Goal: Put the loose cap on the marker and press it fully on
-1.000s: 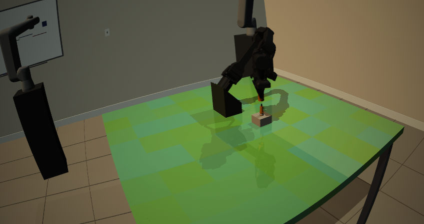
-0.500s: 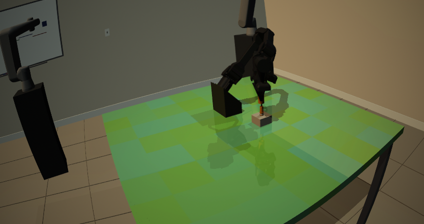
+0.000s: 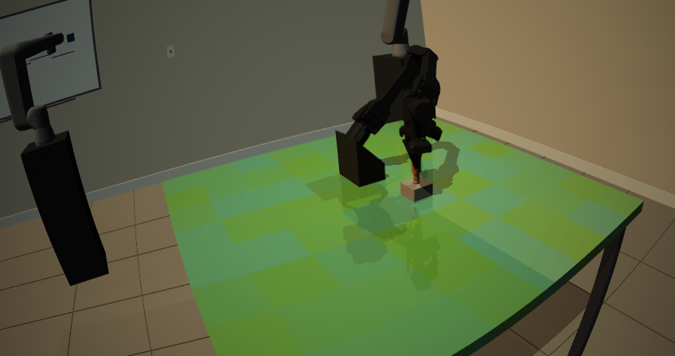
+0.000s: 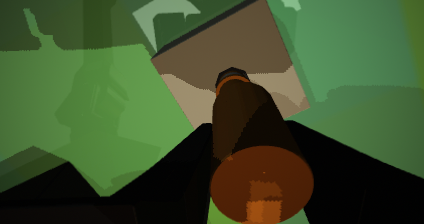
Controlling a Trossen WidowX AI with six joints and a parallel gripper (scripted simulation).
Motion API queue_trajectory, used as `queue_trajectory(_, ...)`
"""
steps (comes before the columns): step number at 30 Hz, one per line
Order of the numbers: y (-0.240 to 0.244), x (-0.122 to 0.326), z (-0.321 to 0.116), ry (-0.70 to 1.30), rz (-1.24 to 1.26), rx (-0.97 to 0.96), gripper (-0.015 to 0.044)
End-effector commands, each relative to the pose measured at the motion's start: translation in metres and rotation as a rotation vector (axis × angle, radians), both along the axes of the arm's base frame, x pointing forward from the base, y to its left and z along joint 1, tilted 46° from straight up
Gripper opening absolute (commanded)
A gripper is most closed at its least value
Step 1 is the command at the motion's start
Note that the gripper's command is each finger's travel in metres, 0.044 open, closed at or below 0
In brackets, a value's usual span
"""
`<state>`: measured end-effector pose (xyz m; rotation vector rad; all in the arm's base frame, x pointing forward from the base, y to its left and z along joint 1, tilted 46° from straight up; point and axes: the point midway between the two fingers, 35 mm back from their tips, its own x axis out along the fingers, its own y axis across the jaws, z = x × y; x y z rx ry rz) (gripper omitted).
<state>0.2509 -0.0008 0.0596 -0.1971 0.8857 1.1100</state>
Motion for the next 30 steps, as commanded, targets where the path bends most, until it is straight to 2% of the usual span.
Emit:
queue_trajectory(1,0.005,0.000,-0.005,0.004,-0.002,0.005,0.0000)
queue_trajectory(20,0.018,0.002,-0.016,0.003,-0.002,0.008,0.0000)
queue_trajectory(30,0.017,0.001,-0.015,0.002,0.002,0.003,0.0263)
